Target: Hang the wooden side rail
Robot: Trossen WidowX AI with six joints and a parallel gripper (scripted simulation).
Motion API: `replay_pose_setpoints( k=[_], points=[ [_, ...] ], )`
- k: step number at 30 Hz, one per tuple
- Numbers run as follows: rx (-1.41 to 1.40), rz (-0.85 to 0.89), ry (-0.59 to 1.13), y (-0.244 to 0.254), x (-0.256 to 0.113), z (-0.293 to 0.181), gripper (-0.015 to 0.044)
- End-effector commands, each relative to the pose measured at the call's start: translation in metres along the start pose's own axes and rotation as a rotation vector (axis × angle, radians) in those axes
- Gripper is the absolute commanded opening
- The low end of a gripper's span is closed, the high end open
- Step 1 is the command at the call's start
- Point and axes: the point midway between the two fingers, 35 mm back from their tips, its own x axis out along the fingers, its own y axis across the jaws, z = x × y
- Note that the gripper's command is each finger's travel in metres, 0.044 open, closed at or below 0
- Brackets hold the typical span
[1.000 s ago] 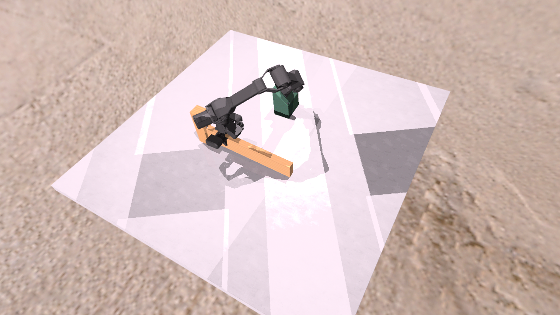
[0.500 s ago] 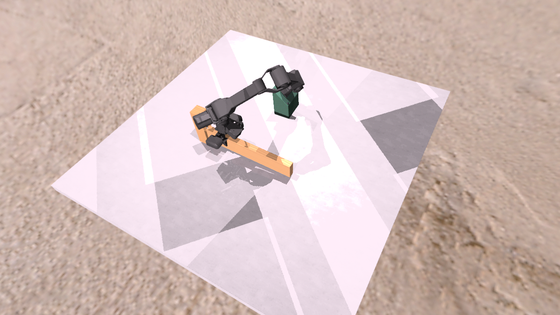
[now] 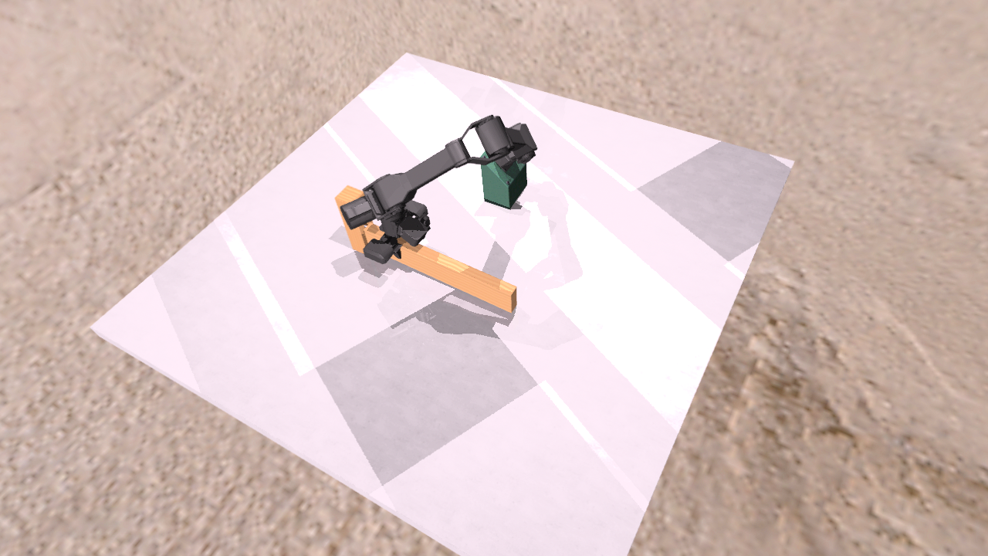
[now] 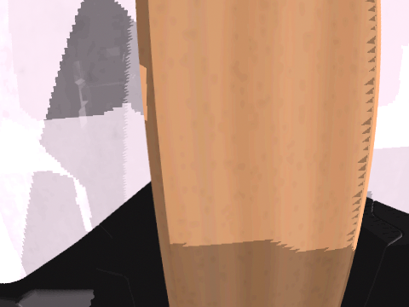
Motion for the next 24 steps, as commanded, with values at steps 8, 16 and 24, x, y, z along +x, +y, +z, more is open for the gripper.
replay_pose_setpoints(
  k=[8, 16, 24],
  points=[
    [0.004, -0.006, 0.006, -0.0002, -0.0004, -0.0026, 0.0],
    [0.004, -0.006, 0.006, -0.0002, 0.0009, -0.0026, 0.0],
    [0.004, -0.006, 0.006, -0.0002, 0.0022, -0.0026, 0.0]
  ],
)
